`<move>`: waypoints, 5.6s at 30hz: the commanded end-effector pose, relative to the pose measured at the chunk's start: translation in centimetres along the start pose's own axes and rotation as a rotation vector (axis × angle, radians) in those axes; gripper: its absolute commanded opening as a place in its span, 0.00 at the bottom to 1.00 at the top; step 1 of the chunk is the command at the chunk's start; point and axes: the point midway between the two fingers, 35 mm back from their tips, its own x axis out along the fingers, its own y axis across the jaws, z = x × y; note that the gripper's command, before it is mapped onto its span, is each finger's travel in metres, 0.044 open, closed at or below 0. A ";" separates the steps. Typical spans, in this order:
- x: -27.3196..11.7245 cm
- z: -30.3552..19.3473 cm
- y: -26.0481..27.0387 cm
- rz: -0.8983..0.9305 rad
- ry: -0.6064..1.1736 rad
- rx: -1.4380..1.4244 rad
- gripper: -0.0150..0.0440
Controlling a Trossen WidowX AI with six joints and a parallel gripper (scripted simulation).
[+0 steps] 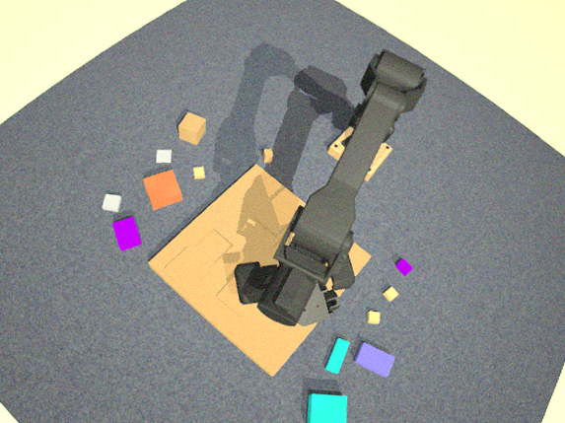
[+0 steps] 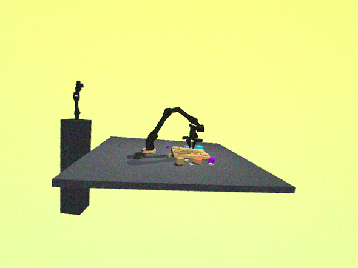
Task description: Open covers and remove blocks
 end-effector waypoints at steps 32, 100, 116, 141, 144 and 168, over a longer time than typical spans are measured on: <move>2.3 -0.2 0.2 0.005 0.005 -0.003 0.50; -5.3 0.0 0.1 0.005 0.005 -0.003 0.39; -7.5 -1.4 -1.0 0.004 0.004 -0.003 0.39; -7.9 -10.0 -6.0 -0.004 0.007 -0.002 0.39; -8.0 -11.1 -6.5 -0.004 0.007 -0.002 0.39; -8.1 -20.4 -8.5 -0.007 0.016 -0.002 0.39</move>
